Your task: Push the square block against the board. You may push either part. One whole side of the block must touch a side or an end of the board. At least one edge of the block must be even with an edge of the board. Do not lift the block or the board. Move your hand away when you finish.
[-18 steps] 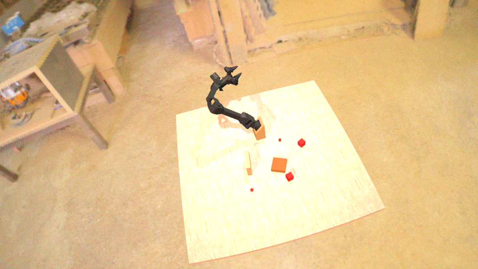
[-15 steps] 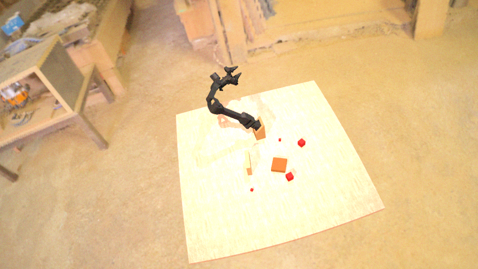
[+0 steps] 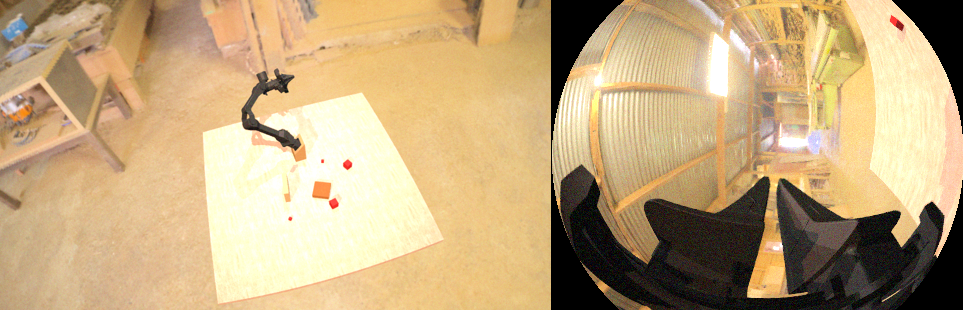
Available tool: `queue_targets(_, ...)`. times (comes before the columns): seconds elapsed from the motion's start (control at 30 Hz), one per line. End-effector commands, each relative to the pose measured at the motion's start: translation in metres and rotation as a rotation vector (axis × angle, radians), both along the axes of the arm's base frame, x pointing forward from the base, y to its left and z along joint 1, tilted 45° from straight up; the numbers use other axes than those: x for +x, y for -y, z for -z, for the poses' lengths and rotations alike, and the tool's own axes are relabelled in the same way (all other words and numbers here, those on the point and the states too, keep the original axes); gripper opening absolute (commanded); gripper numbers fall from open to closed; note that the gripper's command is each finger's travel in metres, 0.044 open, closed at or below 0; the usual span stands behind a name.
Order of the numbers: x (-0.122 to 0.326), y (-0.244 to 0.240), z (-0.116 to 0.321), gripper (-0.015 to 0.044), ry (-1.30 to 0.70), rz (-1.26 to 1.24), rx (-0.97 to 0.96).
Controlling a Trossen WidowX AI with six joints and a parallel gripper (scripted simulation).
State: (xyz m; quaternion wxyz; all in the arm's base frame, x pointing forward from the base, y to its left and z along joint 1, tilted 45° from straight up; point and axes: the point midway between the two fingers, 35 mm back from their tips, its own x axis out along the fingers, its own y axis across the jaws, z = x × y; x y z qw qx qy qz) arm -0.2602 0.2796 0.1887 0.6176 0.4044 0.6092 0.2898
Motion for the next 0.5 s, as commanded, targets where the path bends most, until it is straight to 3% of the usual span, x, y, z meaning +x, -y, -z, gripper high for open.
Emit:
queue_targets(0.0,0.048,-0.029,0.001,0.0,0.061,0.11,-0.034)
queue_targets(0.47,0.22,-0.07,0.017,0.0,0.19,0.464,-0.234)
